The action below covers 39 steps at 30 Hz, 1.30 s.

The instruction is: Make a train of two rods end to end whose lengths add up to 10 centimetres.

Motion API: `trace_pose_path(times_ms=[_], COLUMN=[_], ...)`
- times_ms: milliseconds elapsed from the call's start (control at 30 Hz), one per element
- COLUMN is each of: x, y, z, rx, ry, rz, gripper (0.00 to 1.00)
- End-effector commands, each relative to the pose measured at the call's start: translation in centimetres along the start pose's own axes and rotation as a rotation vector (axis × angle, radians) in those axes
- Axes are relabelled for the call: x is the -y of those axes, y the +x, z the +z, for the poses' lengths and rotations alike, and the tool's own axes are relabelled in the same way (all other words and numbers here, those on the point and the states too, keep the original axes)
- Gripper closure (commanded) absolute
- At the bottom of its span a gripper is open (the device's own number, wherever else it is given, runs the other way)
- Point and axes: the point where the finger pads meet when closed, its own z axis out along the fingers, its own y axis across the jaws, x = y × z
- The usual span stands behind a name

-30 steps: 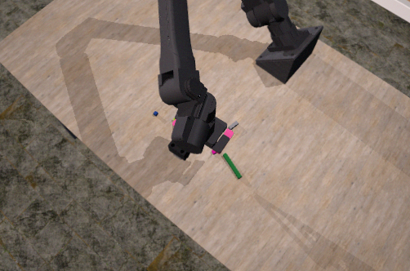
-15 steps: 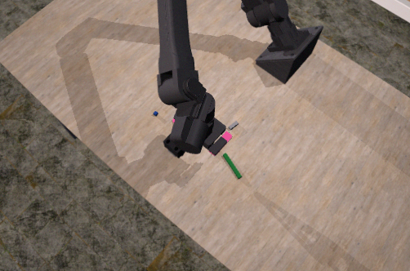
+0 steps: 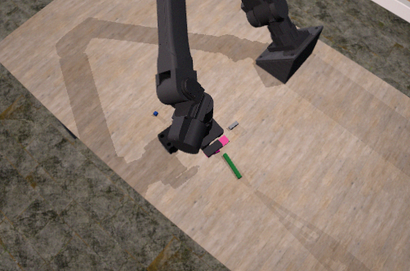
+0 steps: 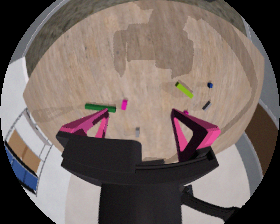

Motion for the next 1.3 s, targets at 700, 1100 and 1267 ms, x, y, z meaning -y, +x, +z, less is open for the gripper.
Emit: trace_pose_path(times_ms=[700,1100,1267], x=[1.3,1.6,1.5], y=[-3.1,-3.3,-3.3], z=[-2.1,-1.9,-2.1], rx=[0.038,0.033,0.036], ry=[-0.027,-0.028,-0.030], rz=[0.426,0.590,0.619], gripper=[0.00,0.00,0.00])
